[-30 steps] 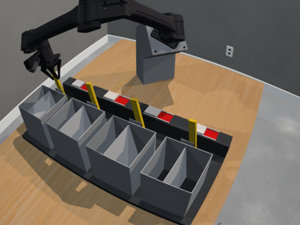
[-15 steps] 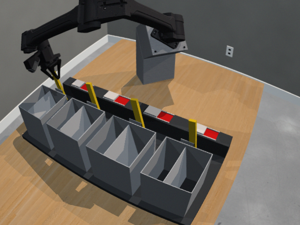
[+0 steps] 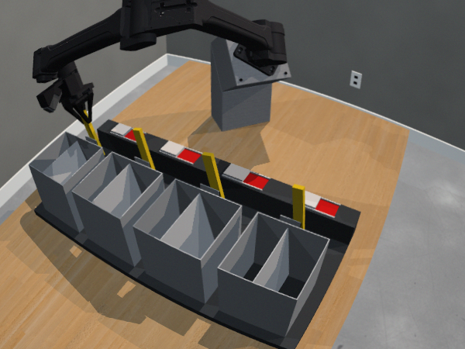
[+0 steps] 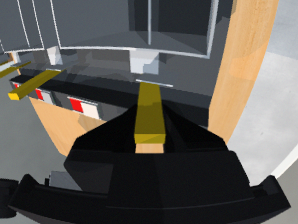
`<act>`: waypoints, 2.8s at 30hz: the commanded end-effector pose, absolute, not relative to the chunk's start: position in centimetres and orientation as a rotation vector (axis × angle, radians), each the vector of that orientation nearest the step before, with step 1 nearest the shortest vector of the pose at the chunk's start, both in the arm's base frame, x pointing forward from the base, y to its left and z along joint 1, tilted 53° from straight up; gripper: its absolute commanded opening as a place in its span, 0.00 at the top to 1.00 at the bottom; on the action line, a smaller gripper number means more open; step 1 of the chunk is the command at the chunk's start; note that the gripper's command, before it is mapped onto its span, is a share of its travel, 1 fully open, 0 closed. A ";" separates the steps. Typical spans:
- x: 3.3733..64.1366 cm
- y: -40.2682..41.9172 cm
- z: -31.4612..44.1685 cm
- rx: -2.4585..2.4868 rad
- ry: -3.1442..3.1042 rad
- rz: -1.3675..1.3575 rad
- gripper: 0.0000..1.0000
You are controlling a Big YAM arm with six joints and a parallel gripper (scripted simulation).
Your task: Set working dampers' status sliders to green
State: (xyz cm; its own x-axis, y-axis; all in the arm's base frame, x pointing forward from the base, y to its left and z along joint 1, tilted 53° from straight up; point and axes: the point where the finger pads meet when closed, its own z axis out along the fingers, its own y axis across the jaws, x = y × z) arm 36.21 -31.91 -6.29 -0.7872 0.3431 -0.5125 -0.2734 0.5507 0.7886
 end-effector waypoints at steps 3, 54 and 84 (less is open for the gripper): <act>36.9 -31.2 -5.7 0.032 2.152 1.239 0.83; 36.7 -30.8 -4.9 0.067 2.210 1.135 0.83; 36.4 -29.7 -3.7 0.141 2.299 0.947 0.83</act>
